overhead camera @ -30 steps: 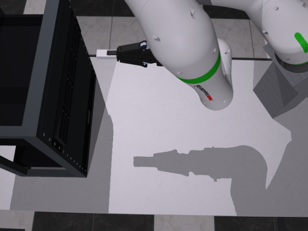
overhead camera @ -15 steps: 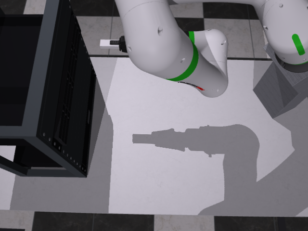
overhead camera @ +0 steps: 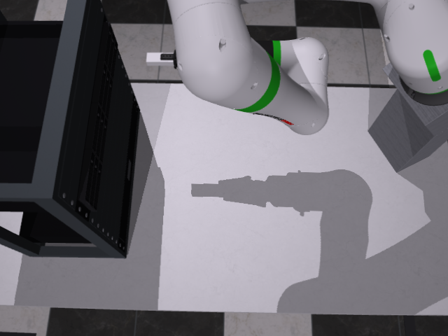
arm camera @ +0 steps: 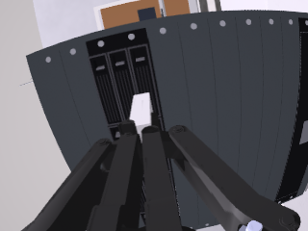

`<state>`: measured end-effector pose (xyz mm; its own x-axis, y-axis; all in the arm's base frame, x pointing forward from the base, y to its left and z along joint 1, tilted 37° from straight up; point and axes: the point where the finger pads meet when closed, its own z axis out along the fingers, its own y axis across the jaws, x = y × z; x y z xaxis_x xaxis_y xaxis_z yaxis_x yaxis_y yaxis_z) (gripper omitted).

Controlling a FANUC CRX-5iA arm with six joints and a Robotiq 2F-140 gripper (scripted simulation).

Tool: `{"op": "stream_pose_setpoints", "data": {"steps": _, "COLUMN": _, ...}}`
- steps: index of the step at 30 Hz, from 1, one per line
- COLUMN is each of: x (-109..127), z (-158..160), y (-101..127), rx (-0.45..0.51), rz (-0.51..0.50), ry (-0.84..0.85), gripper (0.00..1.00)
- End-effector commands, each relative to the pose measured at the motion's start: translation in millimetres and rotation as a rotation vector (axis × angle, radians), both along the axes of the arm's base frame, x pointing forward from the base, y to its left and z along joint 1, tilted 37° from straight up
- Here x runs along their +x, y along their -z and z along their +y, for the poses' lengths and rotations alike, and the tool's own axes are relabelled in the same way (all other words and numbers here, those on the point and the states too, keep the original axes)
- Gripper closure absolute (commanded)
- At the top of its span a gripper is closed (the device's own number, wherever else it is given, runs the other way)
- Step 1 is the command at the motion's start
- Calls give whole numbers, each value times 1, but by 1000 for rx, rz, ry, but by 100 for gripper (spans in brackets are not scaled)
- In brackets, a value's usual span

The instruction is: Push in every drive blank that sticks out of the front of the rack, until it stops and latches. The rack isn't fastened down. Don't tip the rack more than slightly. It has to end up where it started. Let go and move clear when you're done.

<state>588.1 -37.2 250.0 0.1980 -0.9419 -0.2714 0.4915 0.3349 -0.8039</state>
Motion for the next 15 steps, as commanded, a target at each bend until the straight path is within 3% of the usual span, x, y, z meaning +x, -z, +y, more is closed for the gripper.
{"op": "stream_pose_setpoints", "data": {"steps": 1, "x": 6, "z": 0, "y": -4, "rx": 0, "rz": -1, "ry": 1, "gripper": 90}}
{"op": "stream_pose_setpoints", "data": {"steps": 7, "x": 31, "z": 1, "y": -20, "rx": 0, "rz": -1, "ry": 1, "gripper": 90}}
{"op": "stream_pose_setpoints", "data": {"steps": 15, "x": 32, "z": 1, "y": -21, "rx": 0, "rz": -1, "ry": 1, "gripper": 90}}
